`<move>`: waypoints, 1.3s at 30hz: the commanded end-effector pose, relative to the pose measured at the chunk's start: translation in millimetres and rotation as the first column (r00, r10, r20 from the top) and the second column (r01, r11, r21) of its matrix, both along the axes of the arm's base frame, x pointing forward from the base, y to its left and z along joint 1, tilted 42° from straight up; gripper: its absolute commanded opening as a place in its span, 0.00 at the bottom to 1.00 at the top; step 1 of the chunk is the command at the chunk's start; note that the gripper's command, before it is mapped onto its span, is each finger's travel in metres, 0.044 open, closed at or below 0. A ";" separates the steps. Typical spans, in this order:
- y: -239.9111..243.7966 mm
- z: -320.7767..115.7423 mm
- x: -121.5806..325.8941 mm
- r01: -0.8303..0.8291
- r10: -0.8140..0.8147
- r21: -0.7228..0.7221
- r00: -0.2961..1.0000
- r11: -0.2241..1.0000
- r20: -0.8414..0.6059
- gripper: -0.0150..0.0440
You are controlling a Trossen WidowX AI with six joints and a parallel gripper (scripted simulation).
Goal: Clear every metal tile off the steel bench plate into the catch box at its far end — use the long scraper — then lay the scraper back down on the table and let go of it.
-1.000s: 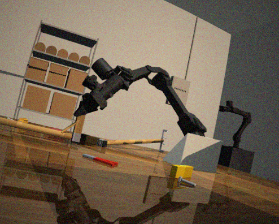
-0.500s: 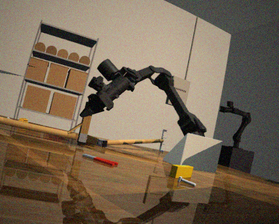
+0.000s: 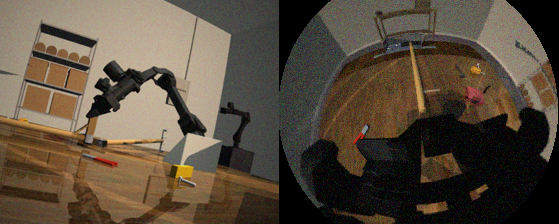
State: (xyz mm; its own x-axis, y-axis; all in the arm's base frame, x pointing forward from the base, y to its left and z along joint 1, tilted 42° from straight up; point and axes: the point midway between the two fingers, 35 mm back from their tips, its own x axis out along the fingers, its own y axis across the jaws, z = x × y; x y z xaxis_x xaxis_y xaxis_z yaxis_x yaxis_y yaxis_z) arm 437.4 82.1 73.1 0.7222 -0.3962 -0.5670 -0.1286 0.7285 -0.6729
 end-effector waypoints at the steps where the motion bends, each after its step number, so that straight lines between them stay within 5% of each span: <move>1: 0.1 5.8 -5.2 0.002 -0.002 0.007 1.000 1.000 0.019 0.25; 39: -15.2 0.1 -63.4 -0.002 0.002 0.006 1.000 1.000 0.017 0.25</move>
